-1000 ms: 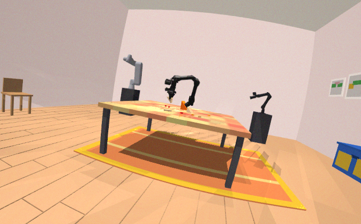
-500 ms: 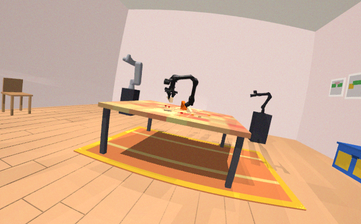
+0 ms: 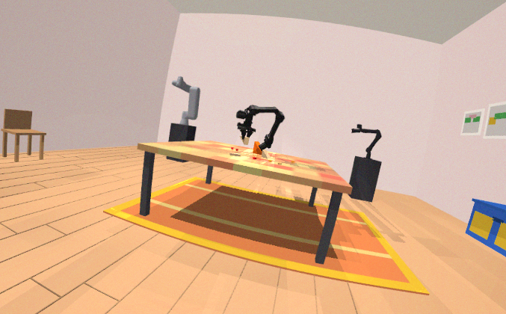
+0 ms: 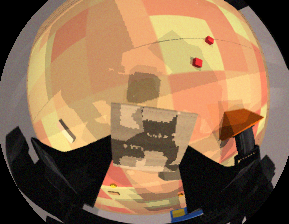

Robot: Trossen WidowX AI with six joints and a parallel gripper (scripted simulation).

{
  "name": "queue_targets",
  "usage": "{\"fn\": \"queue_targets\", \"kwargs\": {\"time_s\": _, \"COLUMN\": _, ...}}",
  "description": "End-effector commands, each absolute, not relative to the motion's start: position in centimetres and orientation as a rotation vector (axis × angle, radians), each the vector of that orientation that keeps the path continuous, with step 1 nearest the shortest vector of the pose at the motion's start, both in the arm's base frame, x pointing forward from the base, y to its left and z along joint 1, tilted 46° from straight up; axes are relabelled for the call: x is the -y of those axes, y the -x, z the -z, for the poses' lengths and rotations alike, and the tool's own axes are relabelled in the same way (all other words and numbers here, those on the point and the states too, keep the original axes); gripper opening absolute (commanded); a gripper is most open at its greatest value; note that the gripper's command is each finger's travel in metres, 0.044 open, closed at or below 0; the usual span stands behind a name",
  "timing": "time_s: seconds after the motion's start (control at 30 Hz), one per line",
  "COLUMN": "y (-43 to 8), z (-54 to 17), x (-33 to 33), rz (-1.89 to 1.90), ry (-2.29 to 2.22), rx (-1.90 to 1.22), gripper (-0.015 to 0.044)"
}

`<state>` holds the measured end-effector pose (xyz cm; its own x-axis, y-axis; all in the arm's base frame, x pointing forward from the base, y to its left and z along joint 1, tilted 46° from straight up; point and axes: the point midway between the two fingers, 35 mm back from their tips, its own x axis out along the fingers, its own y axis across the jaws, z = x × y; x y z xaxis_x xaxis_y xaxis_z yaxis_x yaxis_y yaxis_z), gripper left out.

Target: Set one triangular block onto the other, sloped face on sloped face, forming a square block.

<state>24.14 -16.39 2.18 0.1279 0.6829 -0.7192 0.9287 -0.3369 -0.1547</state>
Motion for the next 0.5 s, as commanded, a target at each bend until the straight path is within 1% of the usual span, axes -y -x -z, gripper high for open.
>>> {"fn": "queue_targets", "kwargs": {"time_s": 0.0, "y": -24.6, "z": -3.7, "x": 15.2, "rz": 1.040, "ry": -2.086, "rx": -1.556, "gripper": 0.0000}}
{"fn": "queue_targets", "kwargs": {"time_s": 0.47, "y": -25.6, "z": -8.3, "x": 10.2, "rz": 1.043, "ry": -2.088, "rx": -1.550, "gripper": 0.0000}}
